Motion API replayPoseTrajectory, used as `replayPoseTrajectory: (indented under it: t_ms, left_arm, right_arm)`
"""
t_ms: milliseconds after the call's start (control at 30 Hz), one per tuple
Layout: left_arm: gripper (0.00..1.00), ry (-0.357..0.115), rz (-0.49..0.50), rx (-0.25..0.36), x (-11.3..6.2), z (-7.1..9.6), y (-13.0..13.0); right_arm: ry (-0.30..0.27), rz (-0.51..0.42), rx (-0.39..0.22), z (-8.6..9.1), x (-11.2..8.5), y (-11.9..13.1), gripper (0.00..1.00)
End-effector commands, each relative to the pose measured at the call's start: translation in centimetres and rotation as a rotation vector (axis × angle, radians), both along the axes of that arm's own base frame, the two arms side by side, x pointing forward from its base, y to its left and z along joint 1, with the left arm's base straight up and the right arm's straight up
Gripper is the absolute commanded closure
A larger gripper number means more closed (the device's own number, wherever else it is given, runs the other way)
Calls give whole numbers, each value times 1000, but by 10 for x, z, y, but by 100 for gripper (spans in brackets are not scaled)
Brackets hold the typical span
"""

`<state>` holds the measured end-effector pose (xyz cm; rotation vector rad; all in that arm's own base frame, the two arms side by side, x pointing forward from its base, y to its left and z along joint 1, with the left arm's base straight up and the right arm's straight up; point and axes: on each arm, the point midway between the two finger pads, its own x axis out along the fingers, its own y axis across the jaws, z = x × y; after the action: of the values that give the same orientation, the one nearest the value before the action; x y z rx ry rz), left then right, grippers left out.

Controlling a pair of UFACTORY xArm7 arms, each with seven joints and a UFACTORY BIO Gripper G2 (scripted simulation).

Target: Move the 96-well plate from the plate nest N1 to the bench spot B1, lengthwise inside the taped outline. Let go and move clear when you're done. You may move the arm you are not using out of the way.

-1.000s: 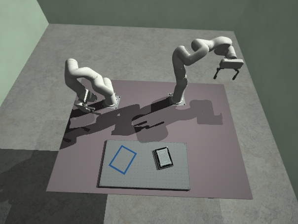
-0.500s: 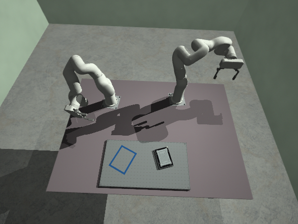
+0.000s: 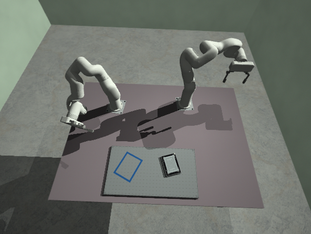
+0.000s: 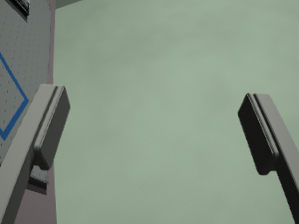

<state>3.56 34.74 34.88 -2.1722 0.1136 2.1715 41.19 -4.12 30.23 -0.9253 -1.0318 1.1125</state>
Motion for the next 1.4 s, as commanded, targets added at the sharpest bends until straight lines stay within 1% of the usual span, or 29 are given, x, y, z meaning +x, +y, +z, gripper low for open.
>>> replayPoseTrajectory:
  t_ms: [0, 33, 100, 133, 233, 300, 333, 367, 433, 467, 500, 567, 633, 700, 800, 967, 1033, 1100, 1133, 1200, 1233, 1300, 1367]
  left_arm:
    - [0, 0, 0, 4, 0, 1, 0]
    - [0, 0, 0, 4, 0, 1, 0]
    - [0, 0, 0, 4, 0, 1, 0]
    - [0, 0, 0, 4, 0, 1, 0]
    - [0, 0, 0, 4, 0, 1, 0]
    - [0, 0, 0, 4, 0, 1, 0]
    - [0, 0, 0, 4, 0, 1, 0]
    - [0, 0, 0, 4, 0, 1, 0]
    - [0, 0, 0, 4, 0, 1, 0]
    - [0, 0, 0, 4, 0, 1, 0]
    - [0, 0, 0, 4, 0, 1, 0]
    - [0, 0, 0, 4, 0, 1, 0]
    - [0, 0, 0, 4, 0, 1, 0]
    - [0, 0, 0, 4, 0, 1, 0]
    - [0, 0, 0, 4, 0, 1, 0]
    - [0, 0, 0, 4, 0, 1, 0]
    - [0, 0, 0, 4, 0, 1, 0]
    - [0, 0, 0, 4, 0, 1, 0]
    - [0, 0, 0, 4, 0, 1, 0]
    - [0, 0, 0, 4, 0, 1, 0]
    - [0, 0, 0, 4, 0, 1, 0]
    - [0, 0, 0, 4, 0, 1, 0]
    - [0, 0, 0, 4, 0, 1, 0]
  right_arm:
    - [70, -36, 43, 4, 20, 1, 63]
    - [70, -36, 43, 4, 21, 1, 63]
    - [117, -67, 78, 5, 30, 2, 63]
    - [123, -71, 82, 6, 35, 2, 63]
    - [123, -71, 82, 6, 35, 2, 63]
    - [168, -104, 118, 8, 45, 3, 63]
    - [174, -109, 123, 9, 50, 3, 63]
    - [174, -109, 123, 9, 50, 3, 63]
    - [216, -144, 159, 10, 60, 3, 63]
    - [222, -149, 164, 11, 64, 3, 63]
    - [222, -149, 164, 11, 64, 3, 63]
    - [263, -187, 201, 13, 74, 3, 63]
    - [269, -192, 206, 13, 77, 3, 63]
    - [308, -231, 244, 15, 87, 3, 63]
    - [313, -237, 250, 15, 90, 3, 63]
    - [392, -324, 332, 19, 112, 2, 63]
    - [398, -331, 338, 19, 112, 2, 63]
    - [432, -373, 377, 21, 122, 2, 63]
    - [438, -380, 384, 21, 122, 2, 63]
    - [472, -423, 423, 22, 131, 2, 63]
    - [478, -430, 430, 22, 131, 2, 63]
    - [511, -473, 469, 23, 139, 1, 63]
    - [511, -473, 469, 23, 139, 1, 63]
